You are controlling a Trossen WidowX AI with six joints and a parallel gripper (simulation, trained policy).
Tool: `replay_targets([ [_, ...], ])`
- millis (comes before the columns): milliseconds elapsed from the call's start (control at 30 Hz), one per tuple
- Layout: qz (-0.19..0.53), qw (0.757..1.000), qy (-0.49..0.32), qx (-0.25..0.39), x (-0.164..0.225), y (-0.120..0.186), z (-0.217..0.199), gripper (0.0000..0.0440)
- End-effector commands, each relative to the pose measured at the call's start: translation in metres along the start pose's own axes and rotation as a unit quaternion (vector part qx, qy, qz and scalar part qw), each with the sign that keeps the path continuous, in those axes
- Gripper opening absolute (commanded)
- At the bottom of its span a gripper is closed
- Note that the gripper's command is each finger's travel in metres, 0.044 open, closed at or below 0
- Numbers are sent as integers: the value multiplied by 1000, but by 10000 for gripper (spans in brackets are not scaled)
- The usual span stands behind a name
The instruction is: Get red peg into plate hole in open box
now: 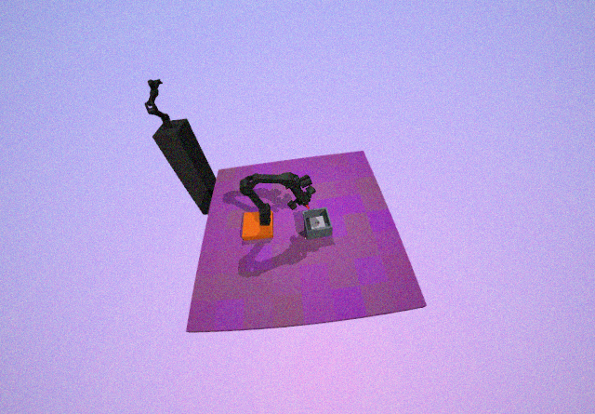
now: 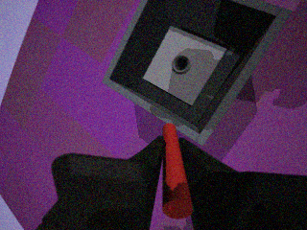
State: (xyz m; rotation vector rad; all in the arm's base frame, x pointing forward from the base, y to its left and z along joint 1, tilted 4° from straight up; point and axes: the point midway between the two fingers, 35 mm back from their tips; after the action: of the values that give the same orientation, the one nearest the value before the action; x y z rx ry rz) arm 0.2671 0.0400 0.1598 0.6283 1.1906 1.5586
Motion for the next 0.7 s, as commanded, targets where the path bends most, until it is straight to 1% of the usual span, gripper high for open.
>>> replay_targets([
  [0, -11, 1000, -9, 0, -13, -4, 5, 0],
  [367, -29, 999, -38, 5, -45, -23, 10, 2],
  [667, -29, 998, -55, 15, -64, -40, 13, 11],
])
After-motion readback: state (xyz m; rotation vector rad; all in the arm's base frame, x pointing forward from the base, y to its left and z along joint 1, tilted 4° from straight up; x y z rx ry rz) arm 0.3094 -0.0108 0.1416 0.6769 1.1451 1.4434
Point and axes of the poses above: the point midway between the two fingers, 35 mm back from their tips, its own y axis back along the fingers, its own z axis across the jaws, x = y × z, and after that the axes turned 12 degrees about -y, right-handed
